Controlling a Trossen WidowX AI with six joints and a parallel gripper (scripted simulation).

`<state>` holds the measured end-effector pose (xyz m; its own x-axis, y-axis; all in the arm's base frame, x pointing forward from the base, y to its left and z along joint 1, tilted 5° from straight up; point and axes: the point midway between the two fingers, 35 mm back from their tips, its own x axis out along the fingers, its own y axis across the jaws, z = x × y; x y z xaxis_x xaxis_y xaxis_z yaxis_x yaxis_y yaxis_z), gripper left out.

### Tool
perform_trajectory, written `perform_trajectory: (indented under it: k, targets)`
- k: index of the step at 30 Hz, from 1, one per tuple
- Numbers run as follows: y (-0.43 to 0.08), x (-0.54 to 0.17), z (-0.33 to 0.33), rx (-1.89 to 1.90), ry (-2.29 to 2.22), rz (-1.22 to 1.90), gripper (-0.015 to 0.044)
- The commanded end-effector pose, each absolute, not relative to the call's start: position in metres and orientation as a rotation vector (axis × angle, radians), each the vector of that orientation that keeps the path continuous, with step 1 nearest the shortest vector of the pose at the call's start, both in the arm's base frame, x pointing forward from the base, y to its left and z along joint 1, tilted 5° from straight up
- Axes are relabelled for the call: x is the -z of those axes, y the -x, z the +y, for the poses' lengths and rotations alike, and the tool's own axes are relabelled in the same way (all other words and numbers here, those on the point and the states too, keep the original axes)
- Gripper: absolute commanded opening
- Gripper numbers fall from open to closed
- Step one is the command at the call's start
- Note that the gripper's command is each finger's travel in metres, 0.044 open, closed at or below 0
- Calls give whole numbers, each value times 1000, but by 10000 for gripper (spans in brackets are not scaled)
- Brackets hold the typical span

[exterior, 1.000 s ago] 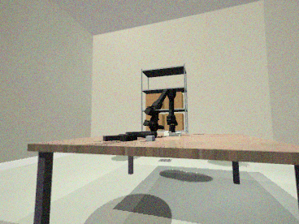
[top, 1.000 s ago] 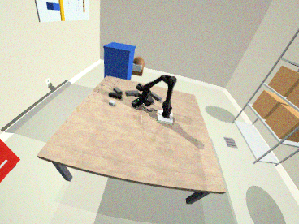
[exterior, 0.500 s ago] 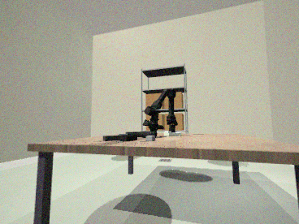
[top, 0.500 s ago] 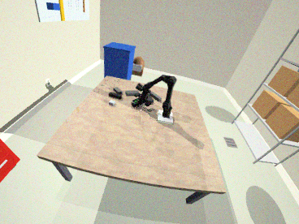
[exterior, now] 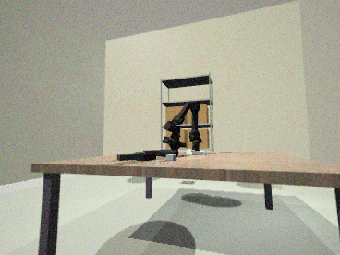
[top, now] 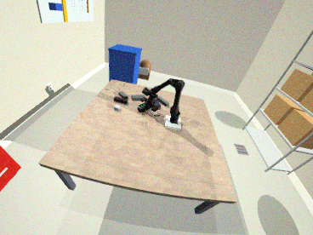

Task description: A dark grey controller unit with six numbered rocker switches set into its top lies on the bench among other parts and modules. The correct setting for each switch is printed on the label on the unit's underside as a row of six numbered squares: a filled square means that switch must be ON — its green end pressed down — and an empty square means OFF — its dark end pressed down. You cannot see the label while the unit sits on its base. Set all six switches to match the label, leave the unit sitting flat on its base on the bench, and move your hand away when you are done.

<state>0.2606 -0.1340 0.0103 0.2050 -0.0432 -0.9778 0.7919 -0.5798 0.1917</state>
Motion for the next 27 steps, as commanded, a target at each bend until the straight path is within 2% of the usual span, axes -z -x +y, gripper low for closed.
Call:
perform_trajectory:
  k: [1, 6, 17, 22, 27]
  targets:
    - [-266, -13, -138, 1440, -1756, 681, 0]
    - [-266, -13, -138, 1440, -1756, 681, 0]
    - [-206, -60, -101, 1445, -1755, 686, 0]
    - [-207, -60, -102, 1445, -1755, 686, 0]
    - [-237, -62, -123, 1444, -1757, 682, 0]
